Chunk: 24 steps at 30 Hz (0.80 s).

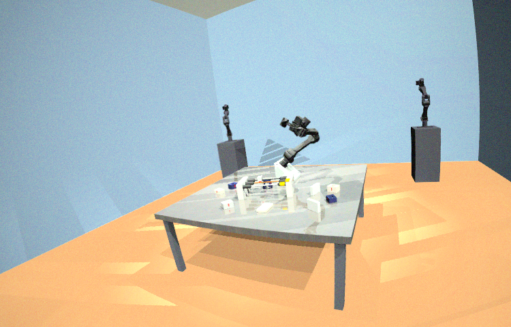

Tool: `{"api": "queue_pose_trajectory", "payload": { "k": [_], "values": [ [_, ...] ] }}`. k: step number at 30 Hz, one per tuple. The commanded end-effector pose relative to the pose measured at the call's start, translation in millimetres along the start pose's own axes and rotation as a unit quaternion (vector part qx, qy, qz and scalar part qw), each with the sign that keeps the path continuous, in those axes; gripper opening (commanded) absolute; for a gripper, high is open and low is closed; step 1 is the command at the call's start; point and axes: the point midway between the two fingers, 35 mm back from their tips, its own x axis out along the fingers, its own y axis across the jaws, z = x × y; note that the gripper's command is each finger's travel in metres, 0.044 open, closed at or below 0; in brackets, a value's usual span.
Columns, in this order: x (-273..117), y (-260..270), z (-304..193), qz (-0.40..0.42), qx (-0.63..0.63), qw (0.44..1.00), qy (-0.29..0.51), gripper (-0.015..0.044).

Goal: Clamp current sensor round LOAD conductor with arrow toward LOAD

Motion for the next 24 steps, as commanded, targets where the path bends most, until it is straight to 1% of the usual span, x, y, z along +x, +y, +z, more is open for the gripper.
{"api": "queue_pose_trajectory", "payload": {
  "k": [1, 5, 9, 11, 14, 18, 21, 24],
  "values": [
    [-10, 43, -38, 0.066, -0.054, 0.996, 0.035, 0.0440],
    [-27, 81, -75, 0.132, -0.106, 0.983, 0.064, 0.0440],
    [-28, 82, -76, 0.136, -0.108, 0.983, 0.065, 0.0440],
    [-24, 84, -86, 0.147, -0.118, 0.978, 0.090, 0.0440],
    [-15, 86, -129, 0.196, -0.142, 0.950, 0.199, 0.0440],
    [-17, 85, -181, 0.267, -0.131, 0.892, 0.342, 0.0440],
    [-27, 83, -210, 0.320, -0.083, 0.836, 0.438, 0.0440],
    [-39, 81, -227, 0.368, 0.001, 0.775, 0.514, 0.0440]
  ]
}}
